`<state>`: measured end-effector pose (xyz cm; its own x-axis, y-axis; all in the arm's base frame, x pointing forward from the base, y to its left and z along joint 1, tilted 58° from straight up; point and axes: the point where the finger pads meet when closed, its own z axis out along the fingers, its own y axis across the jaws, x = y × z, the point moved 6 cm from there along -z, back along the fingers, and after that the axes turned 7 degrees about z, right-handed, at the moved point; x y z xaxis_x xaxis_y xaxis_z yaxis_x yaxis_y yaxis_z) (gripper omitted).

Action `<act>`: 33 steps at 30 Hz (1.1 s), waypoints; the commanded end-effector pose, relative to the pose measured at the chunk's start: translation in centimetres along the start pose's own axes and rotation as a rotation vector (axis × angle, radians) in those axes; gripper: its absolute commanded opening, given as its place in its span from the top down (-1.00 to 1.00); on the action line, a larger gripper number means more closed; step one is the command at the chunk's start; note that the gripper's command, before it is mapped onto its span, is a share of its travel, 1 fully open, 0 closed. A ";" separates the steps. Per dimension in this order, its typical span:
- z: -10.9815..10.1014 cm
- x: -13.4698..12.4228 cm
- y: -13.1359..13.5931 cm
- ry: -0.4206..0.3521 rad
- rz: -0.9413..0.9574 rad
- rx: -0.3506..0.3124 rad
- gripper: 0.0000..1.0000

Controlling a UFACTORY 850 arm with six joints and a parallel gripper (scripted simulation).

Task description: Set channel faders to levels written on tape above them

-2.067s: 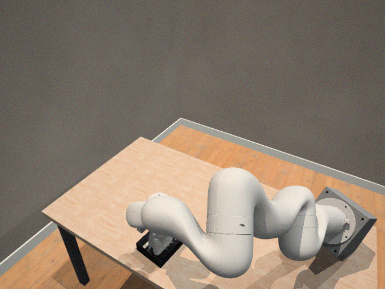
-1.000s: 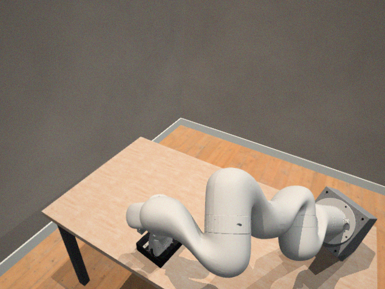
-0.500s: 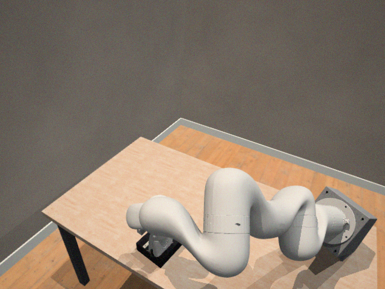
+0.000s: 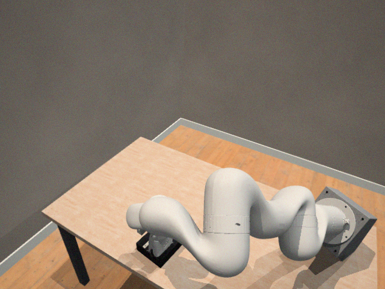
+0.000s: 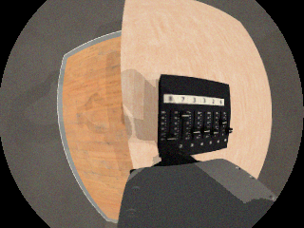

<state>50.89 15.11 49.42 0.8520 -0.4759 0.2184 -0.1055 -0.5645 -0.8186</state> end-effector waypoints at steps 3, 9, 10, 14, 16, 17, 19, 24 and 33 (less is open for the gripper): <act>0.0 0.1 0.0 0.001 -0.001 0.001 1.00; 0.0 0.2 -0.1 0.001 -0.001 0.001 1.00; 0.0 0.2 -0.1 0.001 -0.001 0.001 1.00; 0.0 0.3 -0.1 0.001 -0.001 0.001 1.00; 0.0 0.3 -0.1 0.001 -0.001 0.001 1.00; 0.0 0.4 -0.1 0.001 -0.001 0.001 1.00; 0.0 0.4 -0.1 0.001 -0.001 0.001 1.00; 0.0 0.6 -0.1 0.001 -0.001 0.001 1.00; 0.0 1.0 -0.2 0.001 -0.001 0.001 1.00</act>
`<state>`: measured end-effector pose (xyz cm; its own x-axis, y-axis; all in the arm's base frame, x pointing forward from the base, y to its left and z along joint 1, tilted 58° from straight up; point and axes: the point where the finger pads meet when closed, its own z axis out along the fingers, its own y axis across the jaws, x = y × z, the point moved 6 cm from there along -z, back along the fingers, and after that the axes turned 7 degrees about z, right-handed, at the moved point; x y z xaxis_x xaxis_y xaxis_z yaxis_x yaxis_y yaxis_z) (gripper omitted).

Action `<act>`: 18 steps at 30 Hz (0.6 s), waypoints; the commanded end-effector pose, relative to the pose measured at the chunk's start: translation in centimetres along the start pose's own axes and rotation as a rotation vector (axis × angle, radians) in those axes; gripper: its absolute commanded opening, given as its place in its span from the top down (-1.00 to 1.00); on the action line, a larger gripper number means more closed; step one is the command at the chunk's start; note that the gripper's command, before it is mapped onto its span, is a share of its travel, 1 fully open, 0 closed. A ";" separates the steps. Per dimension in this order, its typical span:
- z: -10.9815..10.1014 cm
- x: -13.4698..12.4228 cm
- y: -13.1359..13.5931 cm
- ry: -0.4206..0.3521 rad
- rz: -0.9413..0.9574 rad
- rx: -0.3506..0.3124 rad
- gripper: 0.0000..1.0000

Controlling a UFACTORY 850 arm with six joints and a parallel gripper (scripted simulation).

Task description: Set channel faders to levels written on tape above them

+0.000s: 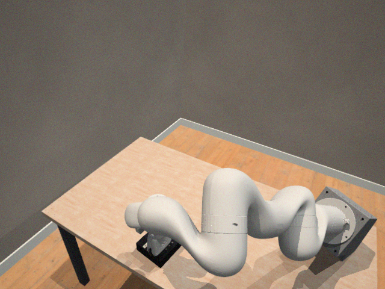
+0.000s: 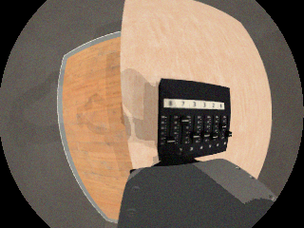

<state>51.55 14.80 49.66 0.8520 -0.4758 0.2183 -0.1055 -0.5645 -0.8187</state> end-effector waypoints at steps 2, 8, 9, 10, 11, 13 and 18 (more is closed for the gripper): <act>0.0 0.3 -0.1 0.001 -0.001 0.001 1.00; 0.0 0.6 -0.1 0.001 -0.001 0.001 1.00; 0.0 0.6 -0.1 0.001 -0.001 0.001 1.00; 0.0 0.7 -0.1 0.001 -0.001 0.001 1.00; 0.0 0.7 -0.1 0.001 -0.001 0.001 1.00; 0.0 0.9 -0.1 0.001 -0.001 0.001 1.00; 0.0 1.2 -0.2 0.001 -0.001 0.001 1.00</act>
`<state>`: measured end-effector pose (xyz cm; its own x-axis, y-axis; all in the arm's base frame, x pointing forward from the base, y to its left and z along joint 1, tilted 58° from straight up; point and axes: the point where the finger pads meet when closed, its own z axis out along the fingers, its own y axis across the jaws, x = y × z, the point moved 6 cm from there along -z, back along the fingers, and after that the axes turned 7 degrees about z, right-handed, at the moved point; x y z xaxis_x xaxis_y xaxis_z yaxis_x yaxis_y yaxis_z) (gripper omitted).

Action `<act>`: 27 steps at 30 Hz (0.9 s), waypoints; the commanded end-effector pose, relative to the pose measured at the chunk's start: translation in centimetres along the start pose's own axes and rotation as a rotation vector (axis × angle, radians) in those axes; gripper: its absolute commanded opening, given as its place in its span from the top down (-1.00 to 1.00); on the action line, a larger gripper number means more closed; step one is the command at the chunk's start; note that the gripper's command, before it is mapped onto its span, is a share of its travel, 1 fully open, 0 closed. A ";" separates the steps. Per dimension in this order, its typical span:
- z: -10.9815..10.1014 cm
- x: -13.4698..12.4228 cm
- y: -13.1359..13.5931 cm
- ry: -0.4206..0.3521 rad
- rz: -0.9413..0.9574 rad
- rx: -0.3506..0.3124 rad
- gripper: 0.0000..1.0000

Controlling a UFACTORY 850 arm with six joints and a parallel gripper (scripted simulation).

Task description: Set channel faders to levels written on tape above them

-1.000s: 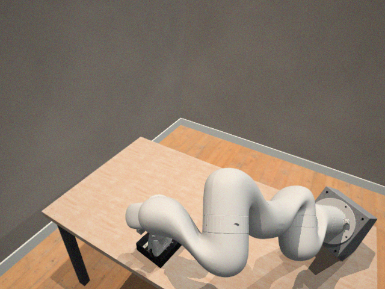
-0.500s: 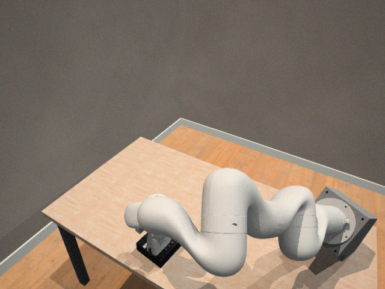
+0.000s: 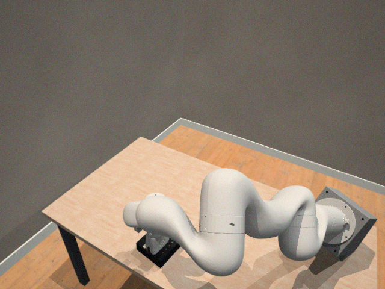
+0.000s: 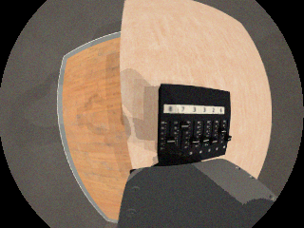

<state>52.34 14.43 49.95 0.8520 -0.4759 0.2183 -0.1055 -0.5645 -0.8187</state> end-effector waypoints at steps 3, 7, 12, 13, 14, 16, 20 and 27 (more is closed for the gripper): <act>0.0 0.3 -0.1 0.001 -0.001 0.001 1.00; 0.0 0.6 -0.1 0.001 -0.001 0.001 1.00; 0.0 0.9 -0.1 0.001 -0.001 0.001 1.00; 0.0 0.9 -0.2 0.001 -0.001 0.001 1.00; 0.0 1.0 -0.2 0.001 -0.001 0.001 1.00; 0.0 1.1 -0.2 0.001 -0.001 0.001 1.00; 0.0 1.2 -0.2 0.001 -0.001 0.001 1.00; 0.0 1.5 -0.2 0.001 -0.001 0.001 1.00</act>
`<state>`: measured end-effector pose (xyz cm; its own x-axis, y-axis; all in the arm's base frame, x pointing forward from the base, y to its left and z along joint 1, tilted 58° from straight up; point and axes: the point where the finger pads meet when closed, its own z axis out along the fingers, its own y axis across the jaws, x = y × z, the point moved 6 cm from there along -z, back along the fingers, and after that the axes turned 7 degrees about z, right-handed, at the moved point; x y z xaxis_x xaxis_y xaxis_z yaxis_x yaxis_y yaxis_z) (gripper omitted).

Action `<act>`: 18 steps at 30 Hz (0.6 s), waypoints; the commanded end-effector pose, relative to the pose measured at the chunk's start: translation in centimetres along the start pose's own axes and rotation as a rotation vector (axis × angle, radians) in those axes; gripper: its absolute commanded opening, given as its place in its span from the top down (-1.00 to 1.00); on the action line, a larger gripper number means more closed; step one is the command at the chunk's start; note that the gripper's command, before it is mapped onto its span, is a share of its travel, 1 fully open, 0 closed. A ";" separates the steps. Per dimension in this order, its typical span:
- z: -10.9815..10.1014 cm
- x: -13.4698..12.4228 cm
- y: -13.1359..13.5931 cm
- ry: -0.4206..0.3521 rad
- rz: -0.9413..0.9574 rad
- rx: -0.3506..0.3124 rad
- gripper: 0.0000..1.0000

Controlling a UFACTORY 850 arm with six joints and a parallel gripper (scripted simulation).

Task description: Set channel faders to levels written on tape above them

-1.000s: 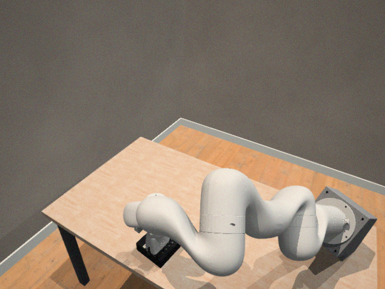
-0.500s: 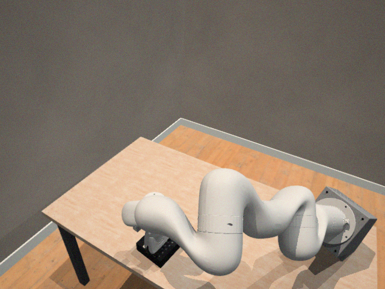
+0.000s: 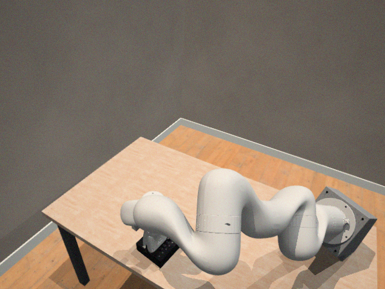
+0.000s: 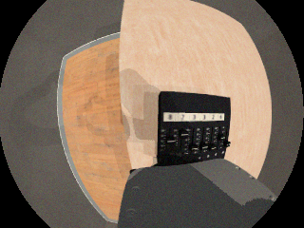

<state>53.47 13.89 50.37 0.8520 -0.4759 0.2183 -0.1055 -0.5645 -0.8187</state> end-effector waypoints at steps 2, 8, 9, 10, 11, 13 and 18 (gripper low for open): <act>0.0 0.3 -0.1 0.001 -0.001 0.001 1.00; 0.0 0.5 -0.1 0.001 -0.001 0.001 1.00; 0.0 0.5 -0.1 0.001 -0.001 0.001 1.00; 0.0 0.5 -0.1 0.001 -0.001 0.001 1.00; 0.0 0.5 -0.1 0.001 -0.001 0.001 1.00; 0.0 0.6 -0.1 0.001 -0.001 0.001 1.00; 0.0 0.7 -0.1 0.001 -0.001 0.001 1.00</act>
<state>53.95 13.67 50.54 0.8520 -0.4759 0.2183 -0.1055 -0.5645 -0.8187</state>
